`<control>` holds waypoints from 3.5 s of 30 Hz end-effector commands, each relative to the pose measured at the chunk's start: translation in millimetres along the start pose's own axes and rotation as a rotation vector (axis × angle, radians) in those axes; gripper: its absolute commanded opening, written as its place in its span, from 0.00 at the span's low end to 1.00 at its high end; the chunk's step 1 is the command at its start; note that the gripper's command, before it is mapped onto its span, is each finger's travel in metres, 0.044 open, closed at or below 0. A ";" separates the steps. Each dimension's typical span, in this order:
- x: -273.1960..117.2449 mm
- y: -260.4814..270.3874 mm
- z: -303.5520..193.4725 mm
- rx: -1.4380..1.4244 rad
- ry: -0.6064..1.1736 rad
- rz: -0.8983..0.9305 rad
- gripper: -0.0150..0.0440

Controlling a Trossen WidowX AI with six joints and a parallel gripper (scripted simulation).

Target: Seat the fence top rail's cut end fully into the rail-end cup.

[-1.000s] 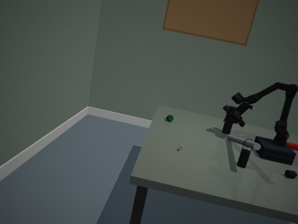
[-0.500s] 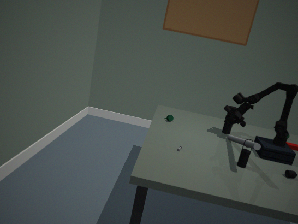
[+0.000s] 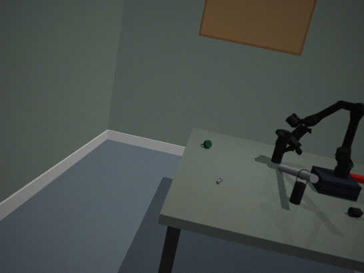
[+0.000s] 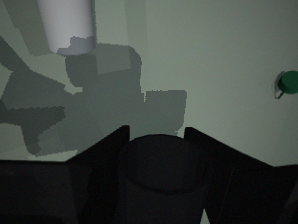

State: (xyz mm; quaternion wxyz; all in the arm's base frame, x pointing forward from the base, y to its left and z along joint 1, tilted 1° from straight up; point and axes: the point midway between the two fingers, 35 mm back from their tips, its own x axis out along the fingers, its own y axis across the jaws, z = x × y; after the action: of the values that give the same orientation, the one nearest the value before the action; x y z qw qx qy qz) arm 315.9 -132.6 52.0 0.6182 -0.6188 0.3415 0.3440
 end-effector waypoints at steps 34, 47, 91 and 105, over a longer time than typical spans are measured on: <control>-5.2 9.3 -0.7 -0.100 -0.056 0.001 0.25; -5.2 9.3 -0.7 -0.100 -0.056 0.001 0.52; -136.5 -25.5 154.8 1.502 -0.038 0.041 1.00; -136.5 -25.5 154.8 1.502 -0.038 0.041 1.00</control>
State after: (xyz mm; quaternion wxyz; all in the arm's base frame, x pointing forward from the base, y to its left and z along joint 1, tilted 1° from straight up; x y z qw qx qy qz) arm 266.1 21.3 180.8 0.8739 -0.0283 0.4827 0.0494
